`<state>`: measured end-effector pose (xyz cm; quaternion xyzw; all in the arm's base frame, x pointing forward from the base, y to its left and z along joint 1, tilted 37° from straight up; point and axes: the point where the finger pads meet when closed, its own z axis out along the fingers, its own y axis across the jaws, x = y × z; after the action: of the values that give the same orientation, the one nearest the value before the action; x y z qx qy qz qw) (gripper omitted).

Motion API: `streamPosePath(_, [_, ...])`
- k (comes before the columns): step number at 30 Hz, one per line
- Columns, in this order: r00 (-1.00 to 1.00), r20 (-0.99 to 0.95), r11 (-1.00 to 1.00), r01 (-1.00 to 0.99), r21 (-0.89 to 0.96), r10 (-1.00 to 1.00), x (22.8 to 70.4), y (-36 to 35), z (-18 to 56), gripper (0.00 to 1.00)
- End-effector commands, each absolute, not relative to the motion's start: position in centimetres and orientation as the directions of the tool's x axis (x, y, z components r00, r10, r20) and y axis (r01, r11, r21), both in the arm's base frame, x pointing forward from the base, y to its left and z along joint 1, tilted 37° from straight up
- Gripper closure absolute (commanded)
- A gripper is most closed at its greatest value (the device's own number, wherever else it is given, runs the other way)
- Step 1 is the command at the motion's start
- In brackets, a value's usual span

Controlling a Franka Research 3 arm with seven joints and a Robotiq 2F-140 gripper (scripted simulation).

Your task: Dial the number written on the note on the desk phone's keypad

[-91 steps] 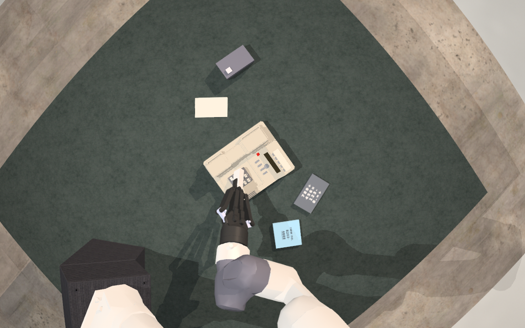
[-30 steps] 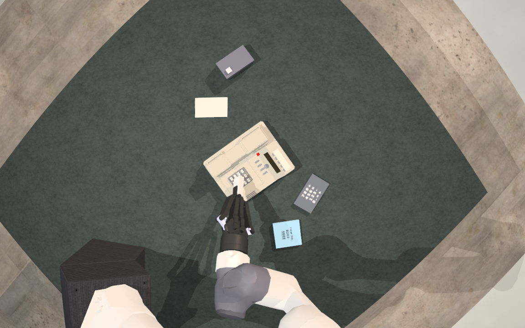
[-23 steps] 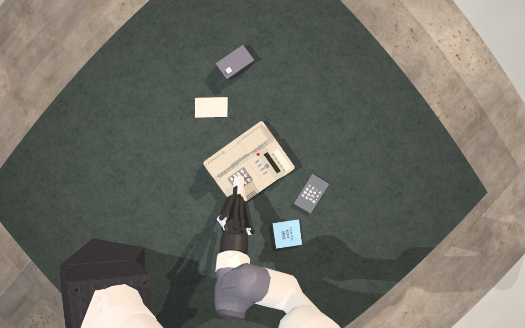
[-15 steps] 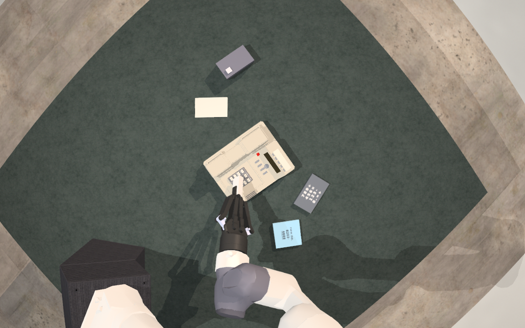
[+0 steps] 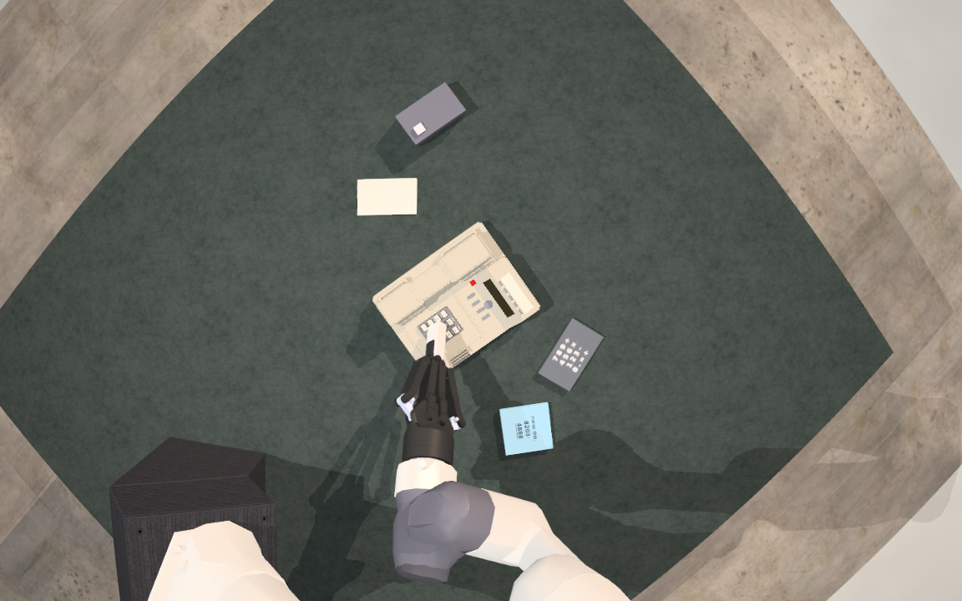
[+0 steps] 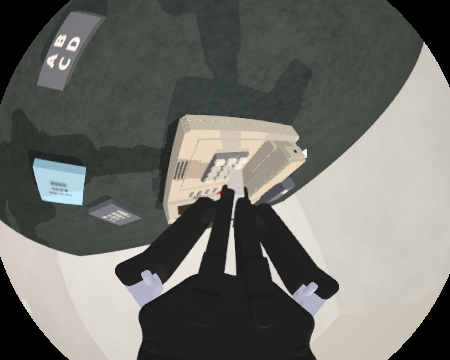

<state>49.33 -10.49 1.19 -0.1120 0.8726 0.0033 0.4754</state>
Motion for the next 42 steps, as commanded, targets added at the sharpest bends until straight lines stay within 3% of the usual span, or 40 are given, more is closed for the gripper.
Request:
streamPosePath(1, [-0.519, -0.832, 0.974, -0.199, -0.105, -0.196, 49.46, -10.68, 1.23, 1.00])
streamPosePath(42, [-0.519, -0.832, 0.974, -0.199, -0.105, -0.196, 49.30, -10.44, 1.60, 1.00])
